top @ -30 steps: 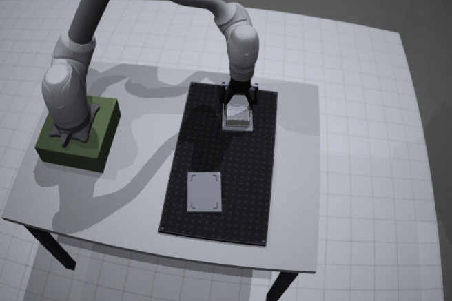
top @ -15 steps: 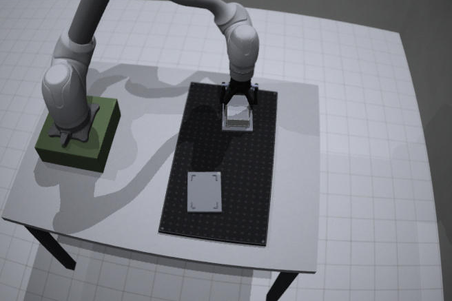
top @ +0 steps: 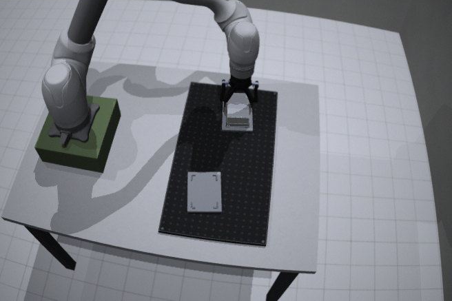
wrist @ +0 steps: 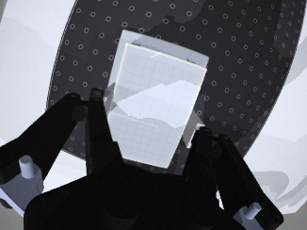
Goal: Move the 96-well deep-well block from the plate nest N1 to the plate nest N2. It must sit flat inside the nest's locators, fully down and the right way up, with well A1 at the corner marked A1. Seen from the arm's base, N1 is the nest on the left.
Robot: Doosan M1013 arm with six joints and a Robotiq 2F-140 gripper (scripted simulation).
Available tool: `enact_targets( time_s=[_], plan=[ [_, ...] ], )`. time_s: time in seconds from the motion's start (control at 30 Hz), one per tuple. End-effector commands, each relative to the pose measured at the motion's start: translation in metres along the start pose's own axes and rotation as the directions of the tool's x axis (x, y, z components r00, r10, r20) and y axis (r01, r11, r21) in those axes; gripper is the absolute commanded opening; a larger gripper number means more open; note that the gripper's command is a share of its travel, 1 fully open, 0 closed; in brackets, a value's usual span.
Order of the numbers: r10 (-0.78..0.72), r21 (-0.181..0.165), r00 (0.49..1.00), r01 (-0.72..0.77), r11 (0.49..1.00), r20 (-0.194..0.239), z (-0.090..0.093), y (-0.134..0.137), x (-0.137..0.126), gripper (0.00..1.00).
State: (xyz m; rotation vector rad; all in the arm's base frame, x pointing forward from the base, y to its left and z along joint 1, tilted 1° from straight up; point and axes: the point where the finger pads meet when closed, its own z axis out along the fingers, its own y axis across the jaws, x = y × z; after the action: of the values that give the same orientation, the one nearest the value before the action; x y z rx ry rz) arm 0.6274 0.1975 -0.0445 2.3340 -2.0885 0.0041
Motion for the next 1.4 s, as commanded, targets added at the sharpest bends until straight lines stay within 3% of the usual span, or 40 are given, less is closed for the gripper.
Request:
enact_targets(
  time_s=[0.0, 1.17, 1.37],
  plan=[
    [0.000, 0.000, 1.000, 0.000, 1.000, 0.000, -0.005, 0.000, 0.000, 0.00],
    [0.000, 0.000, 1.000, 0.000, 1.000, 0.000, -0.056, 0.000, 0.000, 0.00],
    [0.000, 0.000, 1.000, 0.000, 1.000, 0.000, -0.056, 0.000, 0.000, 0.00]
  ],
)
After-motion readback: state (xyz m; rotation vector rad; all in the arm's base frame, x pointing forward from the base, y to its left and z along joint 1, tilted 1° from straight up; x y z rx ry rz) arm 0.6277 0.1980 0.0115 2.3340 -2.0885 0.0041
